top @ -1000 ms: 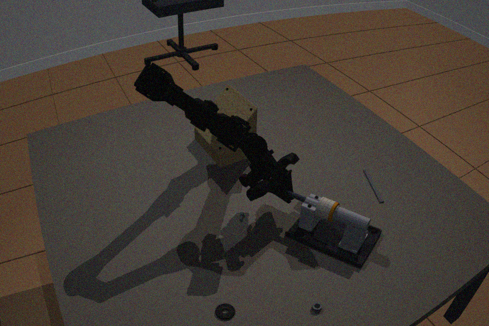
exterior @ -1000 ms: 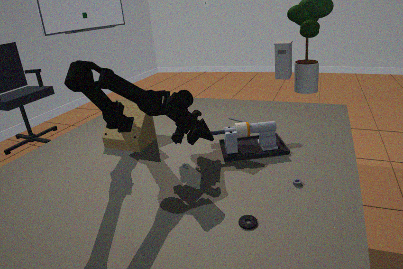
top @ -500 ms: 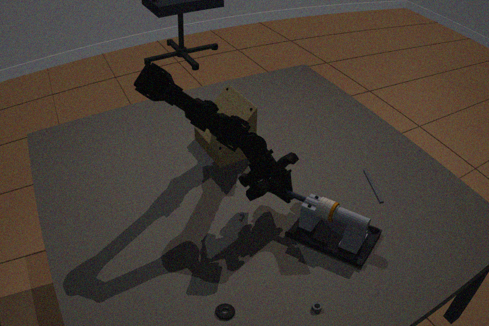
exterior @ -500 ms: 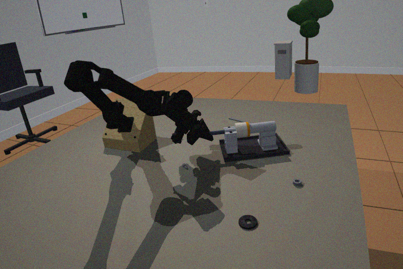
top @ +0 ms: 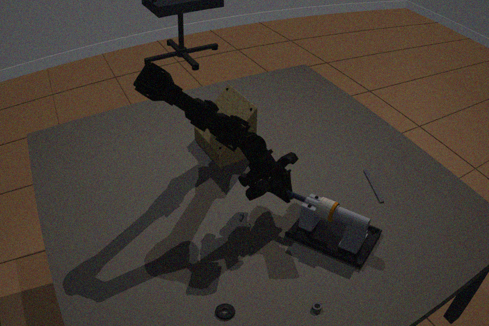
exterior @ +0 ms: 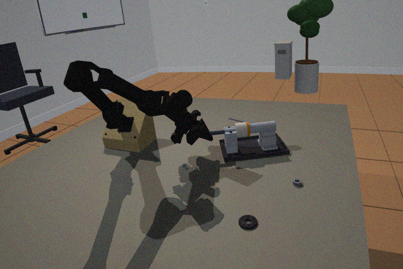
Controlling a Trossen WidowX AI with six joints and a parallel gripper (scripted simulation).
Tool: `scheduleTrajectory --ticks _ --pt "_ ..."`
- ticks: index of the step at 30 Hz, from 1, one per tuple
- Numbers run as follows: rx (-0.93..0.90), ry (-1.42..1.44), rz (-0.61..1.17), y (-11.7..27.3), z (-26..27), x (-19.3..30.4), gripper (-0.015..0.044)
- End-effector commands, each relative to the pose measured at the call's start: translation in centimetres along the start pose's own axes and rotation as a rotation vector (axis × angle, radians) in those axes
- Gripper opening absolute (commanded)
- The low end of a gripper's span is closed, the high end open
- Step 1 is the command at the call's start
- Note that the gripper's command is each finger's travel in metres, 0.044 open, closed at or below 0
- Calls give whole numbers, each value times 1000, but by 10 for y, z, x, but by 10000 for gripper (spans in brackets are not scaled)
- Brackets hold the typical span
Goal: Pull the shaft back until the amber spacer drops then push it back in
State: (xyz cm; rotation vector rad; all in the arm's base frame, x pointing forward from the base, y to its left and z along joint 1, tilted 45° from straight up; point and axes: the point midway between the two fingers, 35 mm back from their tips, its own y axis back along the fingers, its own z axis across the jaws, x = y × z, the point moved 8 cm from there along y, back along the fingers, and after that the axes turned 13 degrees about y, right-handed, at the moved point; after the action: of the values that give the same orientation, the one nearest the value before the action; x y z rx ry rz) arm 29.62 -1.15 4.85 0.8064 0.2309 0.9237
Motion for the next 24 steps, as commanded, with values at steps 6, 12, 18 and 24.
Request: scheduleTrajectory --ticks 6,12,18,24 --pt "-2 6 -2 1 0 -1 0" --pt "-2 6 -2 1 0 -1 0" --pt "-2 6 -2 2 0 -2 0" --pt "-2 6 -2 2 0 -2 0"
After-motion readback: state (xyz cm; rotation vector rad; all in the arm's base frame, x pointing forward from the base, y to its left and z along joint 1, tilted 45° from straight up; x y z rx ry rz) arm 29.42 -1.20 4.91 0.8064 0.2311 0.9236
